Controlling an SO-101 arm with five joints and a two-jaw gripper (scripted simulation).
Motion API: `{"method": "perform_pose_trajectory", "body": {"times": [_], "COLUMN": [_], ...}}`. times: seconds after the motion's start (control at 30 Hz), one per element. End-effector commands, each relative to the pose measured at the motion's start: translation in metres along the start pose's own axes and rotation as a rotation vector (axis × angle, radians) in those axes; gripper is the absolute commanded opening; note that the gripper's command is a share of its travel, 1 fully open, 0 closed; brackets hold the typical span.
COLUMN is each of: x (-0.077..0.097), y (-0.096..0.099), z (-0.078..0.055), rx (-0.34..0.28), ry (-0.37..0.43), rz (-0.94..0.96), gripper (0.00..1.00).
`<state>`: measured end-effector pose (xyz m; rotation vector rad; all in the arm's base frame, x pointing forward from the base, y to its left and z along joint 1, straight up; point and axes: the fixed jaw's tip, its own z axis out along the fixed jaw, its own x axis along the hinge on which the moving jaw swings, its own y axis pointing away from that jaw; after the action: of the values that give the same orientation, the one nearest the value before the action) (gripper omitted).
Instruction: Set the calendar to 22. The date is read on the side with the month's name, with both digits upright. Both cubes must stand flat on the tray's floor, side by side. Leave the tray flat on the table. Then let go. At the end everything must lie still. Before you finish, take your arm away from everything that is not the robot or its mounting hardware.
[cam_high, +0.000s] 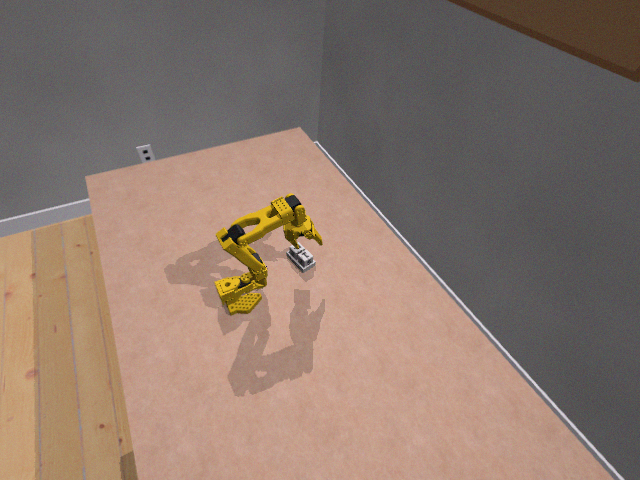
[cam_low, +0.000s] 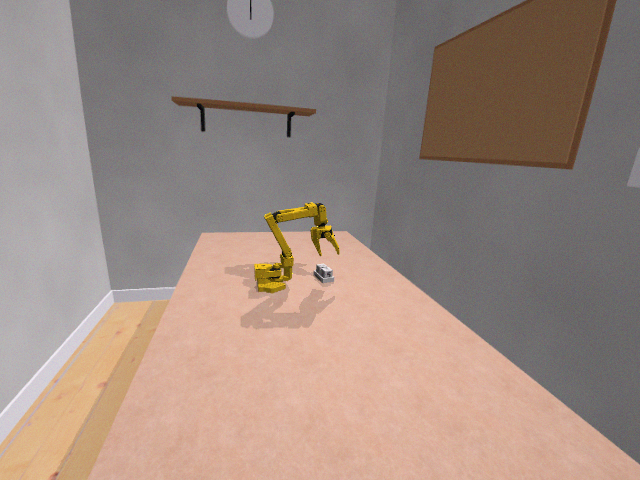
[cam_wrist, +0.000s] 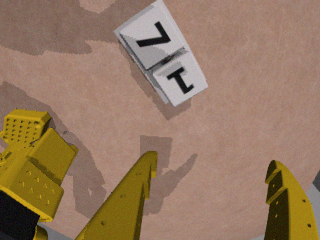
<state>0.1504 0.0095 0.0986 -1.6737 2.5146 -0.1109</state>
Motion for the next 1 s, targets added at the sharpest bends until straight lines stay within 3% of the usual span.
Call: {"method": "perform_pose_trajectory", "body": {"times": [0.0,0.33,0.8,0.97], "x": [0.002,0.006,0.011,0.011], "y": [-0.001,0.001,0.003,0.002], "z": [-0.009,-0.02,-0.029,-0.03], "rx": [0.061,0.129,0.175,0.182], "ry": [-0.032,-0.096,-0.18,-0.197], "rz": [0.171,0.602,0.993,1.054], "gripper": [0.36,0.36,0.36,0.36]}}
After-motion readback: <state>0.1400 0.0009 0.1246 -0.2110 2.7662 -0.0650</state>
